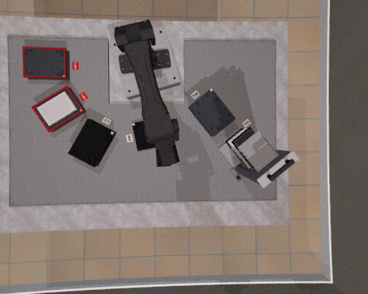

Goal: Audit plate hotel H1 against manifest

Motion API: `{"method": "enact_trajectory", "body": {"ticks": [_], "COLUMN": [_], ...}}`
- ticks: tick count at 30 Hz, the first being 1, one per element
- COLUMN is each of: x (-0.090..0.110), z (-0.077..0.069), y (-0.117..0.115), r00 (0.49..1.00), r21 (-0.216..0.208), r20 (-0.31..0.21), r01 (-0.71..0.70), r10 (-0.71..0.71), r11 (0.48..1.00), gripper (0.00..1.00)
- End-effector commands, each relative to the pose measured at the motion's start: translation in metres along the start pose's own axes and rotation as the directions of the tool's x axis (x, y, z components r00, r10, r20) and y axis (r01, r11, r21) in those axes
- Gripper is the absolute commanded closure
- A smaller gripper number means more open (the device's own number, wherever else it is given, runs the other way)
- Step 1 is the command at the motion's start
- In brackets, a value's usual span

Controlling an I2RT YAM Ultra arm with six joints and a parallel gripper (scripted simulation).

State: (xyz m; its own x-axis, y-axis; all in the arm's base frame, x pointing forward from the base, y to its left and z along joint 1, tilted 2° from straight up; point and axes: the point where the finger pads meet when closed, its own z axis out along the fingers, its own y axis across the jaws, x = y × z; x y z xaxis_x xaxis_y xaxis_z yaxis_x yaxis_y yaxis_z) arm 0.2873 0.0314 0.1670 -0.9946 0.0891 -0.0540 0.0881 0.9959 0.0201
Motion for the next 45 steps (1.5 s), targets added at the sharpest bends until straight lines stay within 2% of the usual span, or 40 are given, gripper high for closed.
{"method": "enact_trajectory", "body": {"ticks": [1,2,17,19,23,34,36,45], "x": [-0.008,-0.008,0.001,0.001,0.003,0.003,0.003,0.003], "z": [-0.013,-0.013,-0.013,-0.013,-0.013,-0.013,-0.013,-0.013], "y": [0.007,0.007,0.057,0.057,0.069,0.069,0.069,0.069], "r00": [0.996,0.996,0.948,0.948,0.925,0.845,0.845,0.759], "r21": [-0.022,-0.022,-0.07,-0.07,-0.077,-0.086,-0.086,-0.08], "r20": [0.094,0.094,0.3,0.3,0.354,0.497,0.497,0.605], "r01": [0.001,0.001,0.136,0.136,0.173,0.275,0.275,0.356], "r10": [0.001,0.001,-0.109,-0.109,-0.135,-0.198,-0.198,-0.238], "r11": [1.0,1.0,0.988,0.988,0.982,0.958,0.958,0.931], "gripper": [1.0,1.0,1.0,1.0,1.0,1.0,1.0,1.0]}}
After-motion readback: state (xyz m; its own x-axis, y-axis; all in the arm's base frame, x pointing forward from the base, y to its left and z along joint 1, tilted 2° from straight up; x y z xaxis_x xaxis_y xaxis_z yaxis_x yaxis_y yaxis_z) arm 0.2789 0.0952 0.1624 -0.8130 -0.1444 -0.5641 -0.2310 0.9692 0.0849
